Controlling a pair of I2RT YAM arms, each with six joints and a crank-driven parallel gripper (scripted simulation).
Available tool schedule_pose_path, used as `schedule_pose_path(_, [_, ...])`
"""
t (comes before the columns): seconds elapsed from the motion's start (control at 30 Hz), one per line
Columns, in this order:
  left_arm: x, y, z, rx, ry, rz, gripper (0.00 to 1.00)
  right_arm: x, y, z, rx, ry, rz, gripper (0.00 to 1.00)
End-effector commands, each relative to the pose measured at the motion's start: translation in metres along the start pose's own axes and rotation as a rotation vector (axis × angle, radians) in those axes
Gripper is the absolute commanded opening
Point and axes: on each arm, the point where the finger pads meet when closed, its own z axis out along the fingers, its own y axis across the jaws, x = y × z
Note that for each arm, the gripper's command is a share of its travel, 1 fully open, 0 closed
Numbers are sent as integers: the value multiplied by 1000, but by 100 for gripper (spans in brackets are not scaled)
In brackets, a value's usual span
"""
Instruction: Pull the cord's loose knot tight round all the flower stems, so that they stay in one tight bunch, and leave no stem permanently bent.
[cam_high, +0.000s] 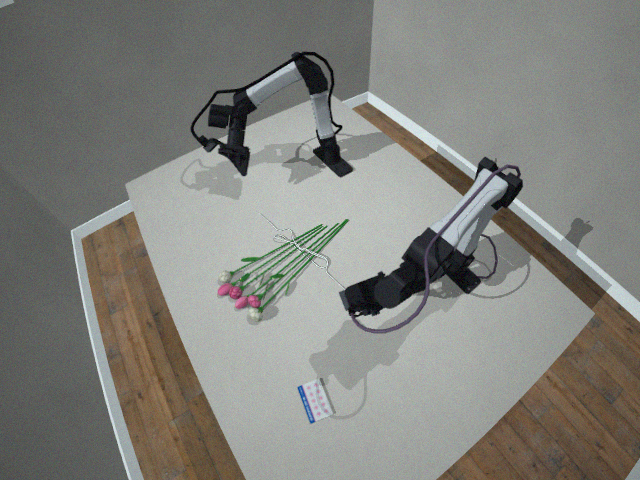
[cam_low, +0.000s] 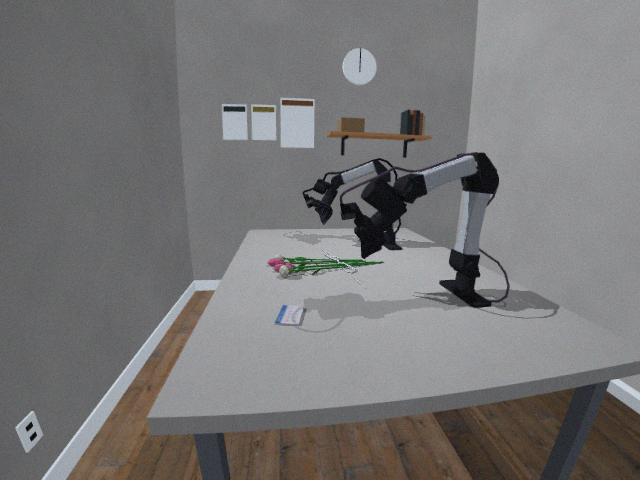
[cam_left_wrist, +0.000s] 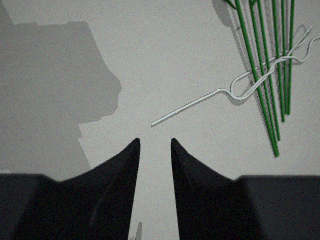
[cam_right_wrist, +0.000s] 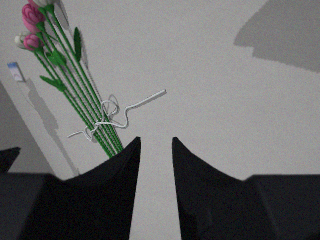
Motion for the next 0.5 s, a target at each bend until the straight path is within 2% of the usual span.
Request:
schedule_pose_path(0.0, [4, -23, 33, 83, 76, 275, 27, 5, 10, 24, 99, -52, 248, 27])
schedule_pose_path(0.07, [4, -23, 33, 83, 76, 275, 27, 5, 10, 24, 99, -52, 248, 27])
schedule_pose_path(0.27, [44, -42, 74, 71, 322, 596, 27, 40, 17, 63, 320, 3, 493, 27])
schedule_pose_path(0.47, [68, -44, 93, 49, 527, 865, 27, 71, 25, 93, 515, 1, 676, 27])
